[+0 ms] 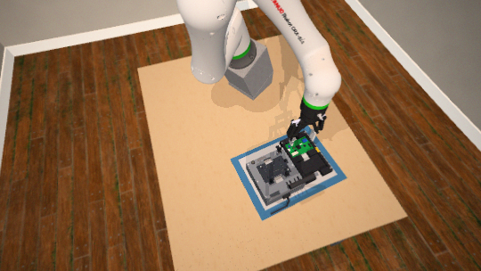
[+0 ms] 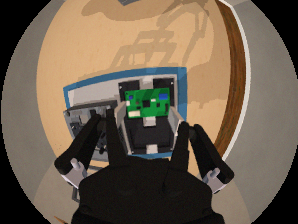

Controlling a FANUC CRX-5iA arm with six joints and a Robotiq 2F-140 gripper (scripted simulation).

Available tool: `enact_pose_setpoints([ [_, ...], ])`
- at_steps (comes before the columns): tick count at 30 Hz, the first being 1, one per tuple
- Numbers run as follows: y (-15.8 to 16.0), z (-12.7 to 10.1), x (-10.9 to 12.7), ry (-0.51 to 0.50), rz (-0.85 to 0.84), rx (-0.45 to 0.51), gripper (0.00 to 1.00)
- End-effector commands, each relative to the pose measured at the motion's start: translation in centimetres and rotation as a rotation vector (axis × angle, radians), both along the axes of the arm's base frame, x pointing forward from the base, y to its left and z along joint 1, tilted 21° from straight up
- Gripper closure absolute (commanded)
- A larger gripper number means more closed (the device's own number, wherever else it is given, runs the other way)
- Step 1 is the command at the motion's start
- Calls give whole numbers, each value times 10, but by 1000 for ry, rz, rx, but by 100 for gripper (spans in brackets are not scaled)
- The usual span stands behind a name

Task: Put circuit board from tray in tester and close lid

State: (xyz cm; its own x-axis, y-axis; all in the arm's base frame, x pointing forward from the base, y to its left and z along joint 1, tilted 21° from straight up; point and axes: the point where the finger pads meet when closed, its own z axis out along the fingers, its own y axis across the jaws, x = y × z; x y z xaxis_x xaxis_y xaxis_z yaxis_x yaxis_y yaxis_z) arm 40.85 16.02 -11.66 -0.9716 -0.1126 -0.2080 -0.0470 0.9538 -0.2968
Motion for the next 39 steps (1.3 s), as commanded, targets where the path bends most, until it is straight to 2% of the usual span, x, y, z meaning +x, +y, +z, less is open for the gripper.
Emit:
enact_pose_setpoints([
  [1,0,0,1,0,0,0,42],
  [16,0,0,1,-24,-78,20,42],
  [28,0,0,1,-132,-442,110,42],
  [30,0,0,1,-132,-442,110,42],
  [39,0,0,1,-221,-740,184,42],
])
